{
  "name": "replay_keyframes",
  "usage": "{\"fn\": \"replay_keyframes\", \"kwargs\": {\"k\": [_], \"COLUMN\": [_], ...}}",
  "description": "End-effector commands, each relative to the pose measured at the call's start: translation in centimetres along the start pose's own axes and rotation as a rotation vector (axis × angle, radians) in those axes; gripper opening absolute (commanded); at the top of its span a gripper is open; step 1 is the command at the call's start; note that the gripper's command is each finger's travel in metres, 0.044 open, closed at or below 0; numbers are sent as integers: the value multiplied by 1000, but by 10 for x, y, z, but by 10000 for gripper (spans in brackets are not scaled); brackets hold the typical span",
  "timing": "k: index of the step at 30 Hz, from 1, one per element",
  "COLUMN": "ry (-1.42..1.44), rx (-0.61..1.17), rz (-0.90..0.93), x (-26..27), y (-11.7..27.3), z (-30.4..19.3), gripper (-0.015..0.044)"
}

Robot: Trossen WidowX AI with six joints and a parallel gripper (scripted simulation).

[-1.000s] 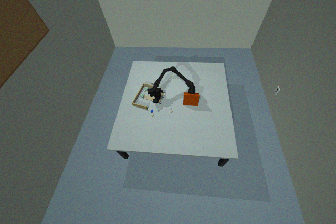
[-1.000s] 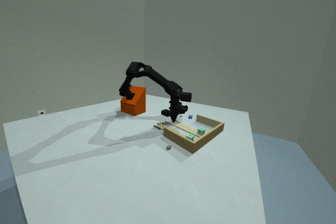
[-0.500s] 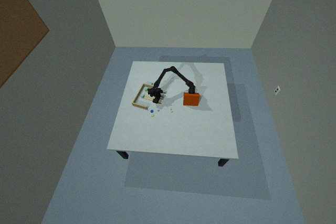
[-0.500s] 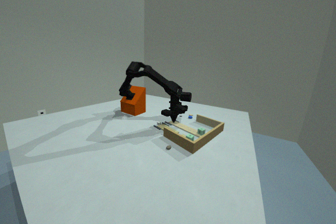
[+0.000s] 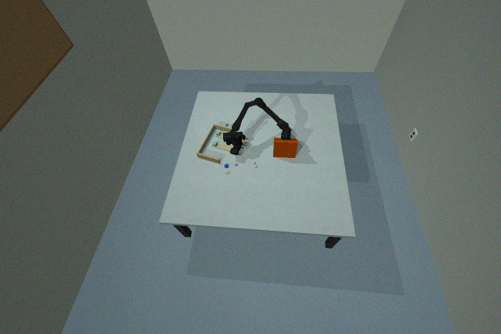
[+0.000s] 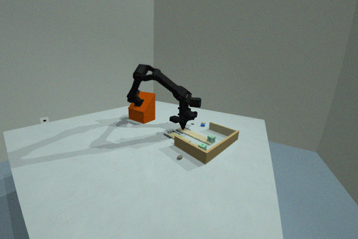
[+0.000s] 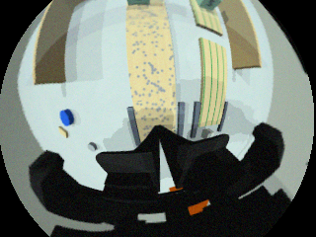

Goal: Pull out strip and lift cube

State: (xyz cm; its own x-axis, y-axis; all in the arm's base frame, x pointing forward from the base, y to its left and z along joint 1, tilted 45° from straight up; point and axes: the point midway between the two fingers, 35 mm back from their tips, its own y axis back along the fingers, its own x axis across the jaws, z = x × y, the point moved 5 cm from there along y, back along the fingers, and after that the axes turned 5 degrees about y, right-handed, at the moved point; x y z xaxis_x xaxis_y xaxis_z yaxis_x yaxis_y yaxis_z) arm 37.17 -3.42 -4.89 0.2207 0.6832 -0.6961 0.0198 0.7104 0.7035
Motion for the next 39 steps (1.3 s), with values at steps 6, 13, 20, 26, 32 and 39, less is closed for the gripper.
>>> {"fn": "replay_keyframes", "kwargs": {"k": [6,13,20,26,32,39], "ry": [3,3,4,4,4,5], "rx": [16,17,17,17,18,18], "rz": [2,2,3,3,3,3], "x": [0,2,3,4,5,6], "y": [-3,-3,-3,-3,-3,-3], "z": [-18,-29,-39,-48,-57,-68], "gripper": [0,0,0,0,0,0]}}
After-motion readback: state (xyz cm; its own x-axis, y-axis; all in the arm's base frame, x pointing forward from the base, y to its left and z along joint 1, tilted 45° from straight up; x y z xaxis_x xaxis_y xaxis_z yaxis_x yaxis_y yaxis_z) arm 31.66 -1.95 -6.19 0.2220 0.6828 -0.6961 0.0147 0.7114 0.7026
